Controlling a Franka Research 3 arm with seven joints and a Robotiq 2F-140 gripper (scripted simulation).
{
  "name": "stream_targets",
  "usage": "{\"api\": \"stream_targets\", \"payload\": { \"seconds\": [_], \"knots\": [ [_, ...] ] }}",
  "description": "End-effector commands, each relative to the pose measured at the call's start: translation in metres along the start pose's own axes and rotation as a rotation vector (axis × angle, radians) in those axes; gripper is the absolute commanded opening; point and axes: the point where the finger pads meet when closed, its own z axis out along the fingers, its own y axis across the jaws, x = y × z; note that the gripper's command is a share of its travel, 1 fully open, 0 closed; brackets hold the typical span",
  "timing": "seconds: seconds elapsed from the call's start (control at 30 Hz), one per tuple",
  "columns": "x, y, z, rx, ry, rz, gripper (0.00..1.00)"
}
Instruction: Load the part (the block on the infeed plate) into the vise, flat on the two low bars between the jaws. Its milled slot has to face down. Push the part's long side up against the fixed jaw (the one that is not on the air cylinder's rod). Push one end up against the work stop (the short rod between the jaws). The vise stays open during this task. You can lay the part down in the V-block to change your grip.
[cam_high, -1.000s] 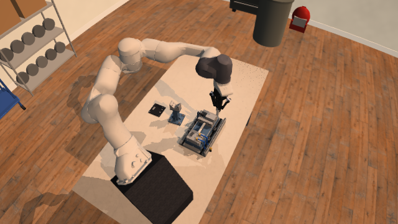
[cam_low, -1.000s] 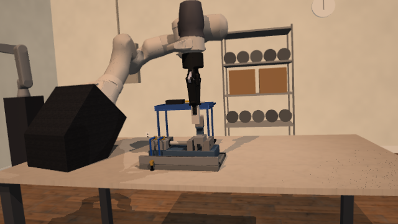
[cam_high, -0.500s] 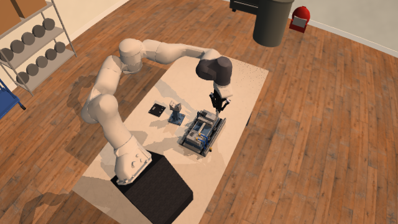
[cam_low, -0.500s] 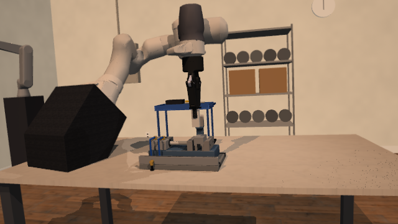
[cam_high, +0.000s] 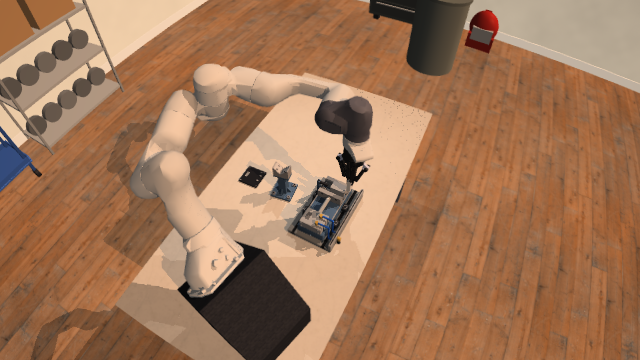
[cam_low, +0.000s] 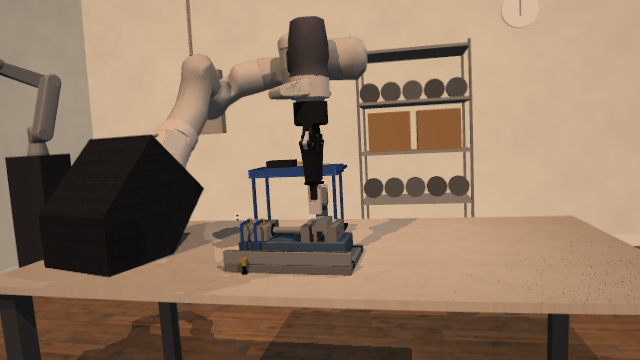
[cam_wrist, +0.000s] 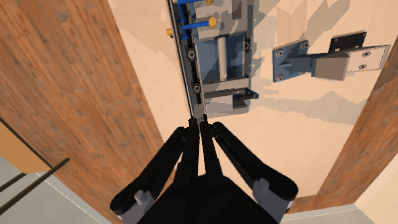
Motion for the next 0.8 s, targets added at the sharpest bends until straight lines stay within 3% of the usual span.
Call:
{"api": "stream_targets", "payload": {
  "seconds": [0.0,0.77],
  "knots": [
    [-0.003,-0.001,0.005,0.005,-0.004,-0.007,0.00],
    [-0.003,-0.001,0.016,0.005,-0.004,-0.007,0.00]
  ]
}}
